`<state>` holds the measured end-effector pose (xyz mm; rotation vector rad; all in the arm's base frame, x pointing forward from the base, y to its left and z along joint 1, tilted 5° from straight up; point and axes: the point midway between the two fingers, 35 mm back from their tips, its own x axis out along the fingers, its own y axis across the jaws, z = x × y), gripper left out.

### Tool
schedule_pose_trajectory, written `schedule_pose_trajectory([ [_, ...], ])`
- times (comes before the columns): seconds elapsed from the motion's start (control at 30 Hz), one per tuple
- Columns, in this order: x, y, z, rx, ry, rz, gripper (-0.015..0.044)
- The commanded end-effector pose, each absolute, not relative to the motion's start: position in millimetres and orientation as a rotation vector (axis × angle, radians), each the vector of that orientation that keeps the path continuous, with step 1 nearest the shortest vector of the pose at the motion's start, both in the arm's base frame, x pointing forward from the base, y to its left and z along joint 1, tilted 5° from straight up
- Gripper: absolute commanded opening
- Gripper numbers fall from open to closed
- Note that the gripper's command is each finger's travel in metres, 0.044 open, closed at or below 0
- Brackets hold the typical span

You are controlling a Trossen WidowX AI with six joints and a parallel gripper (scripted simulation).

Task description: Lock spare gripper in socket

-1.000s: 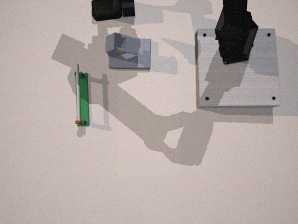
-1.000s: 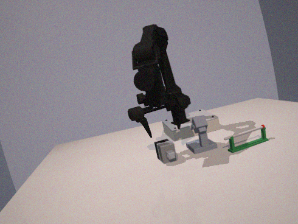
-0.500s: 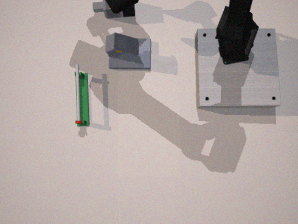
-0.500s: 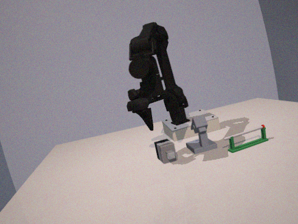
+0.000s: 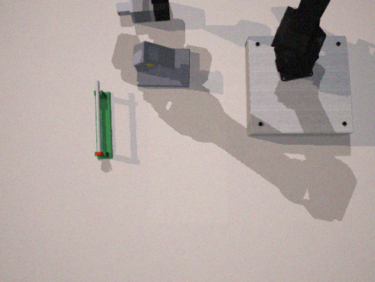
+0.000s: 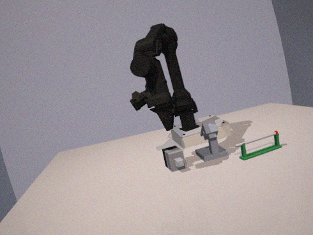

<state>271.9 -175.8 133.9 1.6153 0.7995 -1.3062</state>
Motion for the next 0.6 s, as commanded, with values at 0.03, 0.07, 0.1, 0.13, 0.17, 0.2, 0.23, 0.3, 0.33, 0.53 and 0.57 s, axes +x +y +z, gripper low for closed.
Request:
schedule_pose_trajectory([
  [0.03, 264.6, -175.6, 144.8, 0.937, 0.981, -0.686, 0.044],
  [0.07, 264.3, -175.6, 145.3, 0.889, 0.986, -0.652, 0.044],
  [0.1, 263.9, -175.6, 145.9, 0.842, 0.99, -0.619, 0.044],
  [0.13, 263.4, -175.7, 146.8, 0.795, 0.986, -0.585, 0.044],
  [0.17, 263.1, -175.7, 147.3, 0.747, 0.989, -0.553, 0.044],
  [0.2, 262.8, -175.7, 147.9, 0.698, 0.991, -0.522, 0.044],
  [0.23, 262.5, -175.7, 148.4, 0.649, 0.993, -0.49, 0.044],
  [0.3, 261.8, -175.7, 149.4, 0.551, 0.994, -0.43, 0.044],
  [0.33, 261.5, -175.6, 150.0, 0.501, 0.993, -0.4, 0.044],
  [0.53, 259.3, -175.4, 153.3, 0.194, 0.978, -0.23, 0.044],
  [0.57, 259.0, -175.4, 153.7, 0.142, 0.976, -0.203, 0.044],
])
